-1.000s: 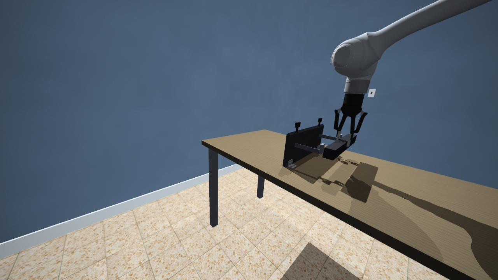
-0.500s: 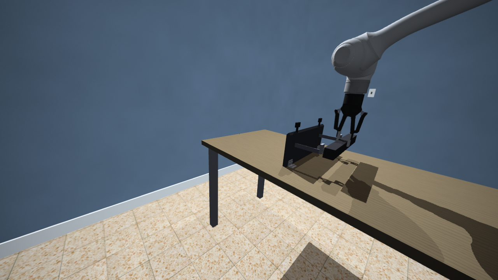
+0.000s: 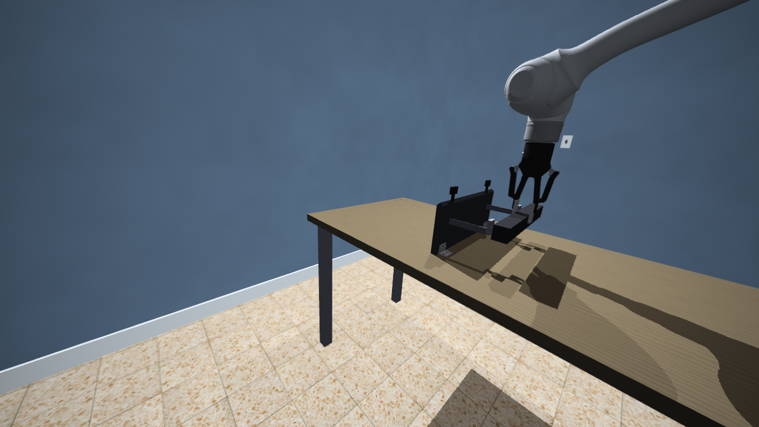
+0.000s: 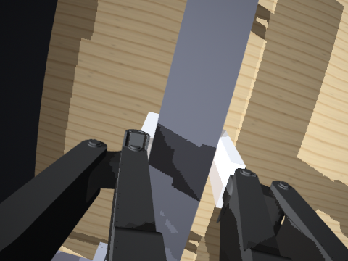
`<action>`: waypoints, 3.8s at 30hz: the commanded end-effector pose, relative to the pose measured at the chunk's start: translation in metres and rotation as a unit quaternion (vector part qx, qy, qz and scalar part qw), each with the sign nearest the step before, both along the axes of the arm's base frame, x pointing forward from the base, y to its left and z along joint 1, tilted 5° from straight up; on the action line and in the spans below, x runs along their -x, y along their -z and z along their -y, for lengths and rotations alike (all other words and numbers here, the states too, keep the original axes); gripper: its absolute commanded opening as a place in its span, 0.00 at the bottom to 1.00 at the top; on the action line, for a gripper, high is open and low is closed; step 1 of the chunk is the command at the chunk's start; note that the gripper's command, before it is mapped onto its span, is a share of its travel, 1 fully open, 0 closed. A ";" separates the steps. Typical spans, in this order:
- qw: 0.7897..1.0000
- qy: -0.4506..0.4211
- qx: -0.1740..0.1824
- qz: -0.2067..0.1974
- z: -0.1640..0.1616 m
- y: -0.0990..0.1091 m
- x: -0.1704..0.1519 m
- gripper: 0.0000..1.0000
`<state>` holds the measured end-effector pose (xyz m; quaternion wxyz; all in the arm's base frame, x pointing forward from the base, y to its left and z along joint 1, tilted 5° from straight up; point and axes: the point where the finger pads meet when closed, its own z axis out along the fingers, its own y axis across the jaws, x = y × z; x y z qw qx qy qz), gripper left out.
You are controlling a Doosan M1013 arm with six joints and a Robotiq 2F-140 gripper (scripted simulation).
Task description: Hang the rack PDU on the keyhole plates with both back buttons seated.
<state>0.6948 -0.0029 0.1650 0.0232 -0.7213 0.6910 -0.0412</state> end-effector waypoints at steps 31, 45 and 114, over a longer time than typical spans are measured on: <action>1.000 0.001 -0.001 0.000 -0.001 -0.001 -0.016 0.00; 1.000 0.001 -0.001 0.000 -0.001 -0.001 -0.016 0.00; 1.000 0.001 -0.001 0.000 -0.002 0.014 -0.024 0.00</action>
